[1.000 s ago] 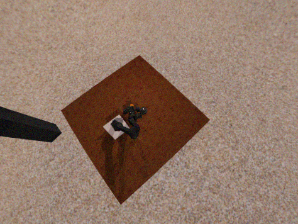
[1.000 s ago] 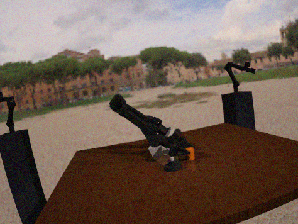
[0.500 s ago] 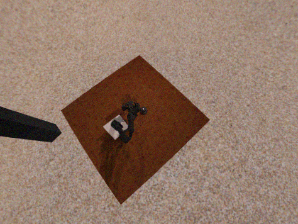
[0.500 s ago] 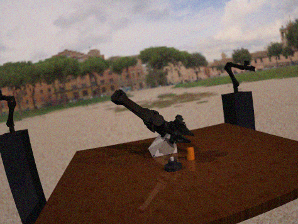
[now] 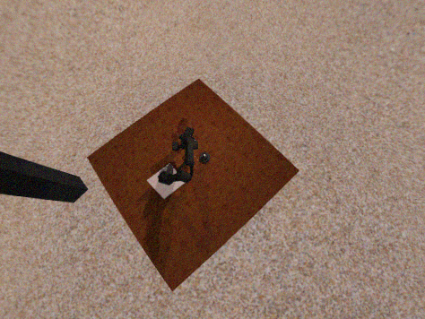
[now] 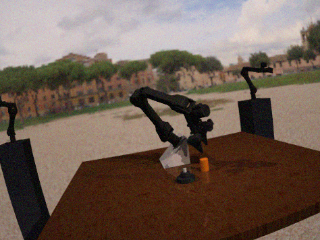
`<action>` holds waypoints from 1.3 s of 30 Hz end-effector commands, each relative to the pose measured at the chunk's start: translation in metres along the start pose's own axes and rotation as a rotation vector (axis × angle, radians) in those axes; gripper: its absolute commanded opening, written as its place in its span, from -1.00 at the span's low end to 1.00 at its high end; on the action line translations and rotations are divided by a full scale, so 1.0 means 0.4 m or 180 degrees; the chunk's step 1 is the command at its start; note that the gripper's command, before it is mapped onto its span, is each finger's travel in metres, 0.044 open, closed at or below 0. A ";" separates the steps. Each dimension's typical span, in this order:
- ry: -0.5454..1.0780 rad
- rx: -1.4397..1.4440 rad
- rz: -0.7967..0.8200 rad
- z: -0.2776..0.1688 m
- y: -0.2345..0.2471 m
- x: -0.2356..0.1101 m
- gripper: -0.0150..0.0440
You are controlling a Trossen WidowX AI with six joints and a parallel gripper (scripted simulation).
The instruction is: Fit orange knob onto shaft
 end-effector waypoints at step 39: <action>0.0657 -0.1015 -0.0539 0.004 -0.019 0.089 1.00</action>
Point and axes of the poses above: the point midway between the two fingers, 35 mm back from their tips, its own x axis out along the fingers, its own y axis across the jaws, z = x × y, the point moved 3 cm from there along -x, back along the fingers, and after that the axes turned 11 degrees about x, right-handed, at the moved point
